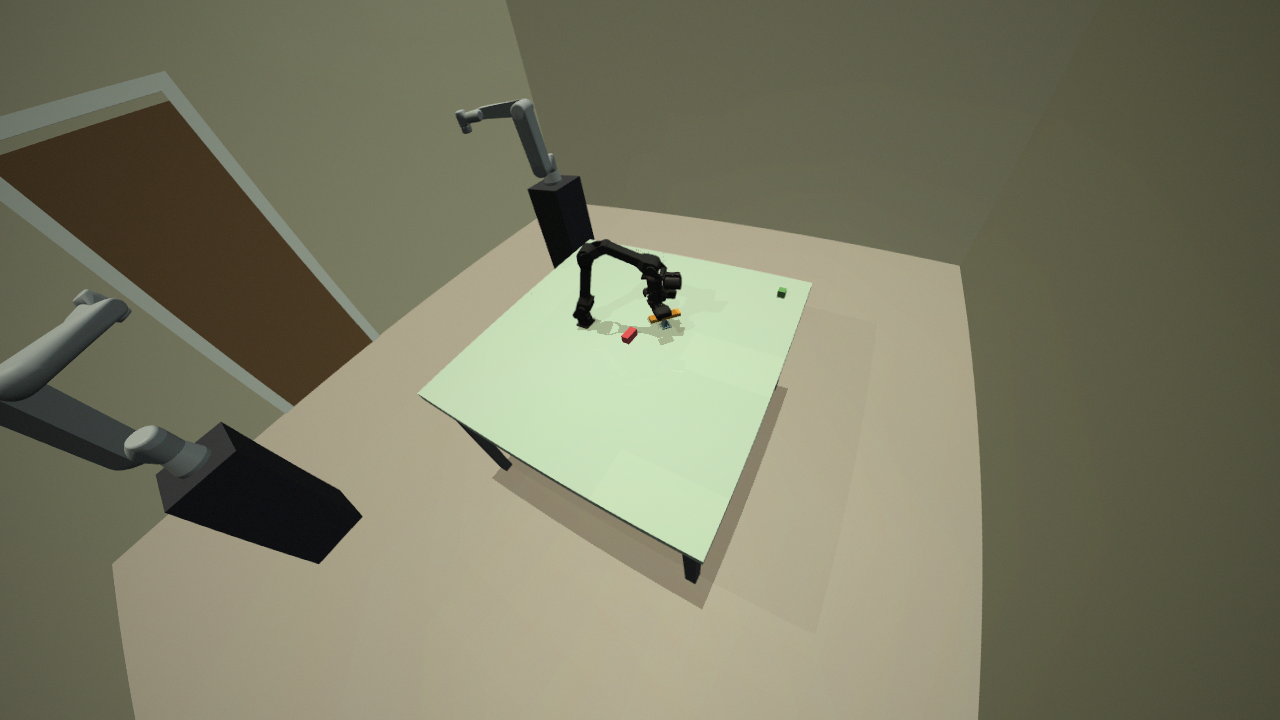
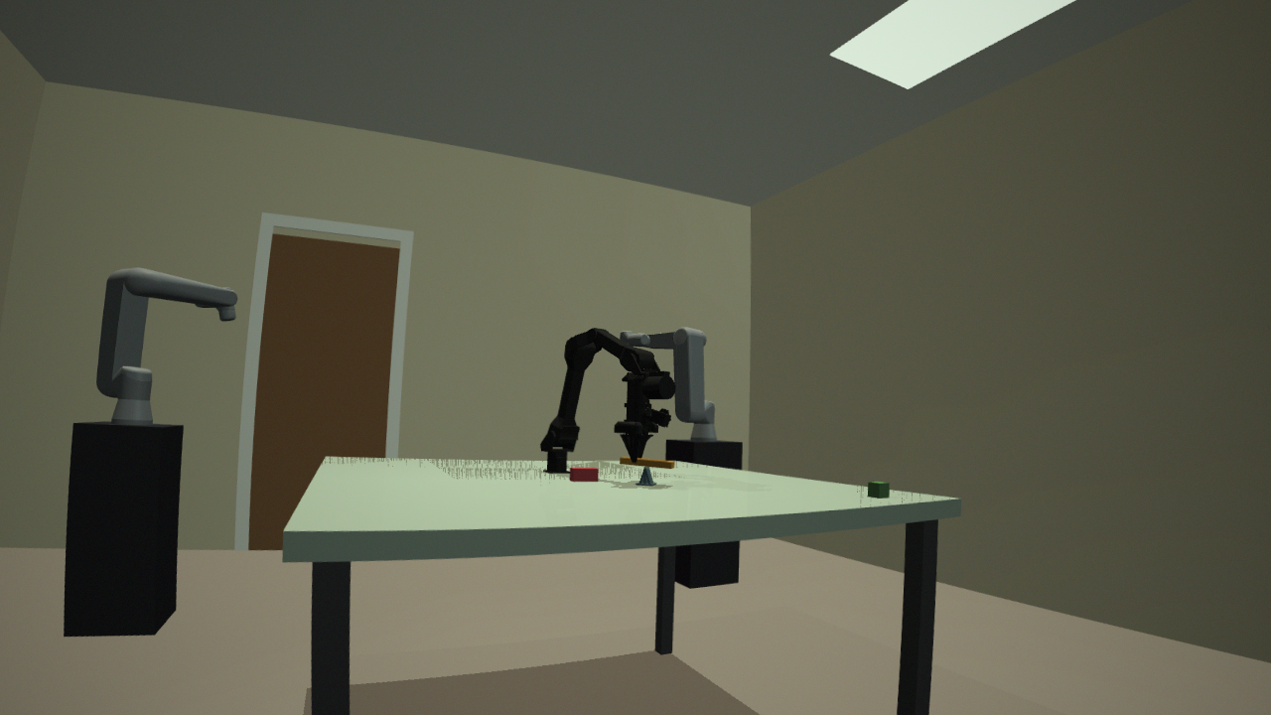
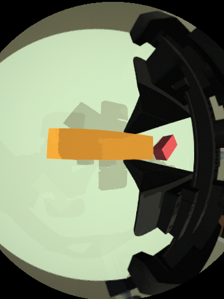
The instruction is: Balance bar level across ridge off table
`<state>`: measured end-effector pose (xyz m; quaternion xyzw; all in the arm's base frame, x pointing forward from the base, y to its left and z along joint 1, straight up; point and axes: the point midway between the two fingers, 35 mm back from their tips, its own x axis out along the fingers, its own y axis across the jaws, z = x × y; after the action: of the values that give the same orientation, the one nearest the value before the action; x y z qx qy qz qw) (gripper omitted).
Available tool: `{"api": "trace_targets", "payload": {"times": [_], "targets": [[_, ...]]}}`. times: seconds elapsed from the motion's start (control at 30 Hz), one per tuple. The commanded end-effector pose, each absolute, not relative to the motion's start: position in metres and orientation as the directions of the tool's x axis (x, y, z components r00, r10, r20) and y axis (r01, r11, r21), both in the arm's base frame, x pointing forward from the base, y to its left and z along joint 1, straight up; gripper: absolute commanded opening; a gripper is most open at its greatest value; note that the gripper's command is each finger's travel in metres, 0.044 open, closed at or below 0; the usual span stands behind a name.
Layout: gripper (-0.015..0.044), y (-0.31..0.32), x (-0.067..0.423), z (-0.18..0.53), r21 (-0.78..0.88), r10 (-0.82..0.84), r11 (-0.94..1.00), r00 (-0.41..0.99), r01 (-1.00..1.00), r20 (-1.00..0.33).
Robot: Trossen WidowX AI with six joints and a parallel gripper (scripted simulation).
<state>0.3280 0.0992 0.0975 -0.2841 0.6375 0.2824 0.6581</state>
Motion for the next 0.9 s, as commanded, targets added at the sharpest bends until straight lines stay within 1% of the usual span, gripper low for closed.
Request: {"api": "trace_targets", "payload": {"times": [0.0, 0.87], "targets": [[0.0000, 0.0990, 0.3277, 0.0963, -0.014, 0.008, 0.678, 0.027, -0.735, -1.000], [0.0000, 0.0991, 0.3276, 0.0942, -0.014, 0.008, 0.678, 0.027, -0.735, -1.000]]}}
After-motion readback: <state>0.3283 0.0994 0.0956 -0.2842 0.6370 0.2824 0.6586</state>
